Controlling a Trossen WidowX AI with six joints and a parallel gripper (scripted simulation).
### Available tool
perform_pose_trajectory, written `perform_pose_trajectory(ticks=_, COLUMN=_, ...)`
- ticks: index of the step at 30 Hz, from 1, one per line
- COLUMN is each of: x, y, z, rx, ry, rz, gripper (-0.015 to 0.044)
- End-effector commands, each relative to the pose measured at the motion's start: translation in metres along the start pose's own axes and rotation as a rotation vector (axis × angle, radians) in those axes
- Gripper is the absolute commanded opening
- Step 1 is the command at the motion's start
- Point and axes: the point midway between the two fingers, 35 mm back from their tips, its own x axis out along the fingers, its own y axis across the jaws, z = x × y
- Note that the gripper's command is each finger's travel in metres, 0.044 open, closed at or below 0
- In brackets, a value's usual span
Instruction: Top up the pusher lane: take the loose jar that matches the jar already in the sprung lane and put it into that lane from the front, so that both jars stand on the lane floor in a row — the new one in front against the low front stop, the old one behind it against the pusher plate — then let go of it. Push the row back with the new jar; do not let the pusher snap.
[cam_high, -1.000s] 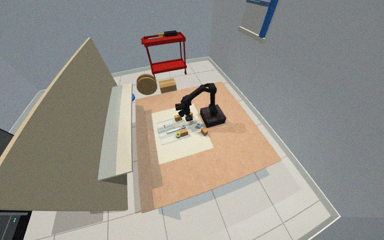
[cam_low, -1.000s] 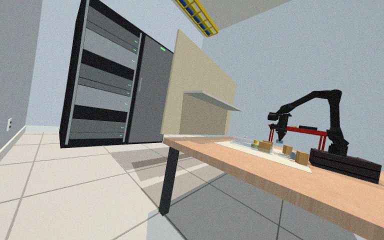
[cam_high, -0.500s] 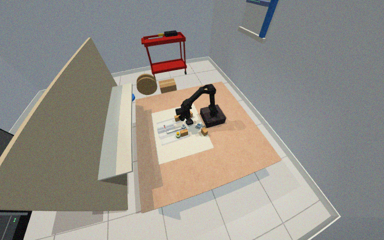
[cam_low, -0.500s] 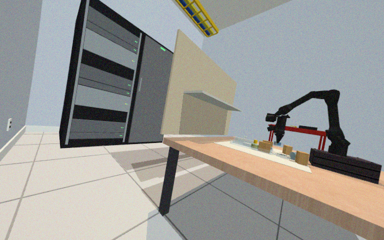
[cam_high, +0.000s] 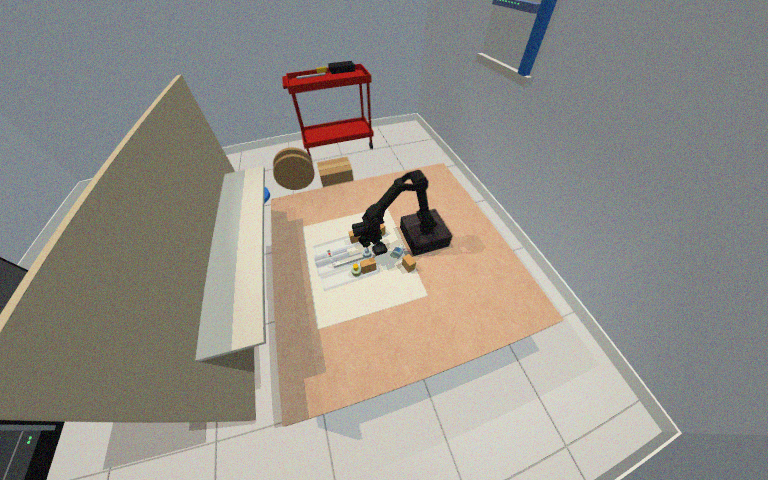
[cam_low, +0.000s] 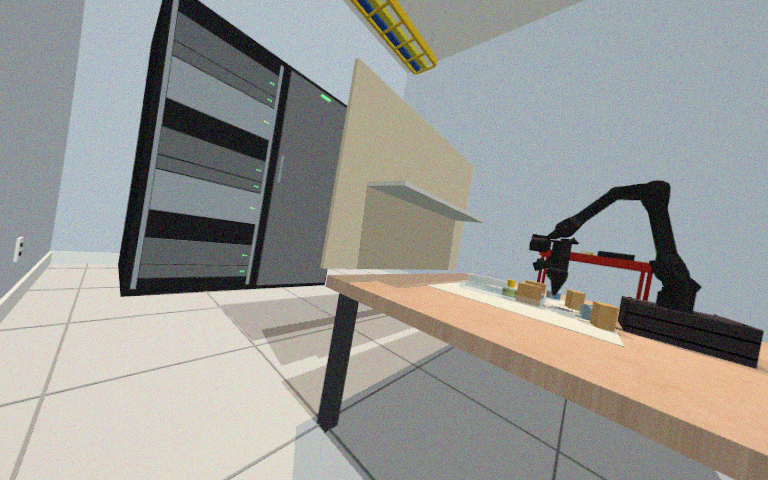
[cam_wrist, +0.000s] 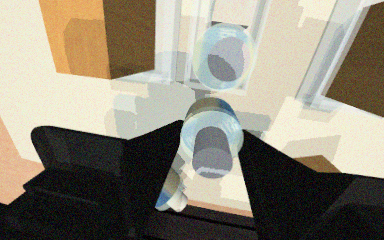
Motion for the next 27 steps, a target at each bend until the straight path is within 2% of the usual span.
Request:
perform_pose_trajectory(ticks=1, x=0.0, y=0.0, z=0.003, rx=0.005, ry=-0.01, rz=0.002, gripper=0.0)
perform_pose_trajectory(ticks=27, x=0.0, y=0.0, z=0.013, rx=0.005, ry=-0.011, rz=0.002, gripper=0.0)
